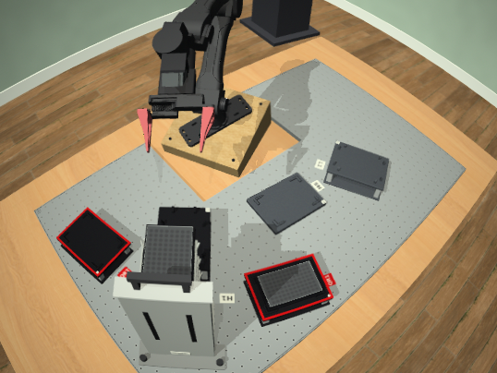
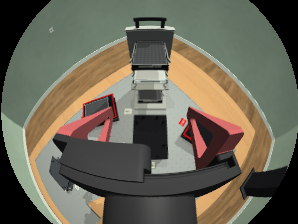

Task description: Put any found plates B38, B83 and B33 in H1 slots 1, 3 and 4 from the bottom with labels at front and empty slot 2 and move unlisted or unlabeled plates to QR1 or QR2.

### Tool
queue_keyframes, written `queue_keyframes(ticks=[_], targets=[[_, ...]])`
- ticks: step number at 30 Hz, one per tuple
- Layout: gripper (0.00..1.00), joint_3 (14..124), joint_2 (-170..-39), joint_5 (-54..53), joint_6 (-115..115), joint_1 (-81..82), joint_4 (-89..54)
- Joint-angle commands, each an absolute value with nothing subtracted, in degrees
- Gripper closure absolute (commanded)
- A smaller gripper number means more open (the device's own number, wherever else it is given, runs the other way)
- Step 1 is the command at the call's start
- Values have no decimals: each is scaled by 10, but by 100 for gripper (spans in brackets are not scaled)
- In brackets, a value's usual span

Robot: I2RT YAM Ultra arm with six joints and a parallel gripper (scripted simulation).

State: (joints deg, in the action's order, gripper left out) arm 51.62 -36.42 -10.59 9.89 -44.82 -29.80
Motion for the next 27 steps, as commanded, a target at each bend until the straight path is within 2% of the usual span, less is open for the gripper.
queue_keyframes(ticks=[1, 27], targets=[[0, 520, -364, -106, 98, -448, -298], [0, 493, -420, -82, 92, -423, -213]])
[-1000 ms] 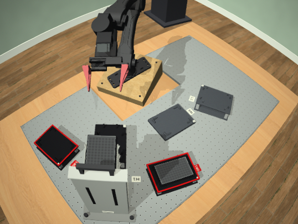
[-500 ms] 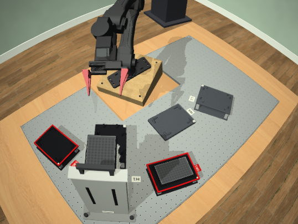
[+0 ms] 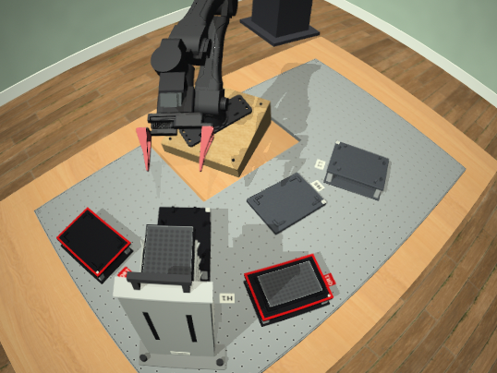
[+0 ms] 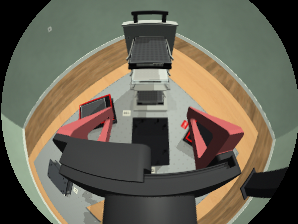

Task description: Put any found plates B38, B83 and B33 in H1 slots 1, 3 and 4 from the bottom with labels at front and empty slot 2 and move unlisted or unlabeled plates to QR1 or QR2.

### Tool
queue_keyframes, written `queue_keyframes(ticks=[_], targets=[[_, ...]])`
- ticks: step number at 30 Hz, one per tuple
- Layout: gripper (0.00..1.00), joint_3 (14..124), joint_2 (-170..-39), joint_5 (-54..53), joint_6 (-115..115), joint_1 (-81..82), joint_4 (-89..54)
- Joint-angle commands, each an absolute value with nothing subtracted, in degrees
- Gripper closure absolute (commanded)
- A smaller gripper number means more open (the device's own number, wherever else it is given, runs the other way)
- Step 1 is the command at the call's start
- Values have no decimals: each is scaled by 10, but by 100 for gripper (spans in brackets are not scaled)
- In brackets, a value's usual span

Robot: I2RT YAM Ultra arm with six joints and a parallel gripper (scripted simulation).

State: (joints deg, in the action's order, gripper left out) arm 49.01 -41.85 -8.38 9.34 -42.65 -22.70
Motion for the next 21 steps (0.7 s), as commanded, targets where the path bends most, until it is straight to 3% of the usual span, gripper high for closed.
queue_keyframes(ticks=[1, 21], targets=[[0, 492, -423, -81, 92, -422, -209], [0, 477, -479, -68, 88, -409, -138]])
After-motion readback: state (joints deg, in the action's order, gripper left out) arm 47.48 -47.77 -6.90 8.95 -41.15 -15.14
